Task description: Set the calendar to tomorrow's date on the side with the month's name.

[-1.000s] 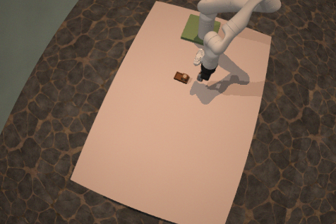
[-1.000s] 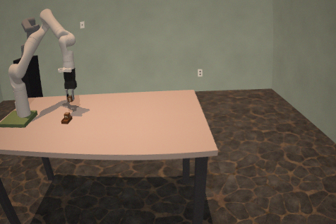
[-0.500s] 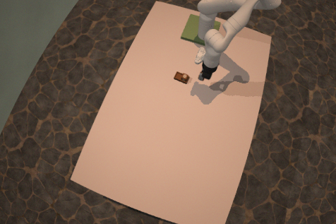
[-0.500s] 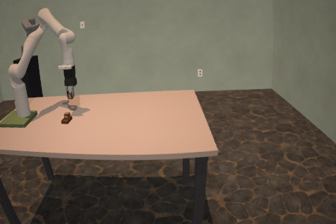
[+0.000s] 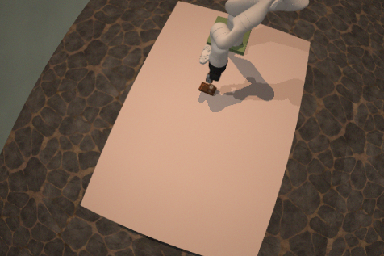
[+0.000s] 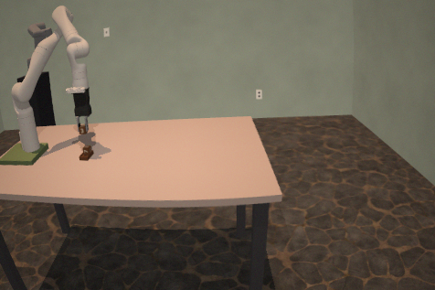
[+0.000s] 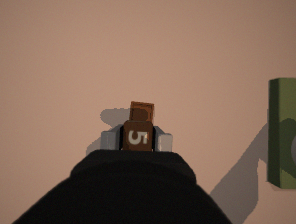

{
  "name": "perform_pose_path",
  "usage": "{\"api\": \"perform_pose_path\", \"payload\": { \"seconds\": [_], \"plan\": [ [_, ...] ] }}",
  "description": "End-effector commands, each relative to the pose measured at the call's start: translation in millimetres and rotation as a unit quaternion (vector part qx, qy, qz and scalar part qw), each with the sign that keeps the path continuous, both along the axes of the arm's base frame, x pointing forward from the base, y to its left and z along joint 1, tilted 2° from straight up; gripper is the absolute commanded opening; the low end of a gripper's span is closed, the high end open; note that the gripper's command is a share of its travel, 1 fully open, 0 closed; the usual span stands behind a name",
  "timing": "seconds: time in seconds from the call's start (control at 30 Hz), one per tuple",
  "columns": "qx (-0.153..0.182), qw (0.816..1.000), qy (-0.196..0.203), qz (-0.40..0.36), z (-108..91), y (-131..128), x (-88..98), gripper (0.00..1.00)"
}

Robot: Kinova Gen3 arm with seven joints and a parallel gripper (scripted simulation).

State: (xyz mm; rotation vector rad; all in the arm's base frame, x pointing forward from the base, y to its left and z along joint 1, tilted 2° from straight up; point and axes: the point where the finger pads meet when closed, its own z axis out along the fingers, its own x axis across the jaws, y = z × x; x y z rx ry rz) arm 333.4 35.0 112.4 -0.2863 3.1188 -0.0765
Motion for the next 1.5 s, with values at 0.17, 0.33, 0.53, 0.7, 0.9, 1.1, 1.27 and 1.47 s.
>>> {"api": "perform_pose_path", "payload": {
  "seconds": [0.17, 0.33, 0.53, 0.7, 0.9, 1.1, 1.27, 1.47],
  "plan": [
    [0.008, 0.999, -0.002, -0.031, 2.8, -24, 0.2, 0.60],
    [0.008, 0.999, -0.002, -0.031, 2.8, -24, 0.2, 0.60],
    [0.008, 0.999, -0.002, -0.031, 2.0, -24, 0.2, 0.60],
    [0.008, 0.999, -0.002, -0.031, -1.1, -24, 0.3, 0.60],
    [0.008, 0.999, -0.002, -0.031, -15.1, -25, 0.6, 0.60],
    [0.008, 0.999, -0.002, -0.031, -34.7, -26, 0.9, 0.60],
    [0.008, 0.999, -0.002, -0.031, -44.0, -26, 1.1, 0.60],
    [0.008, 0.999, -0.002, -0.031, -57.1, -26, 1.4, 0.60]
  ]
}}
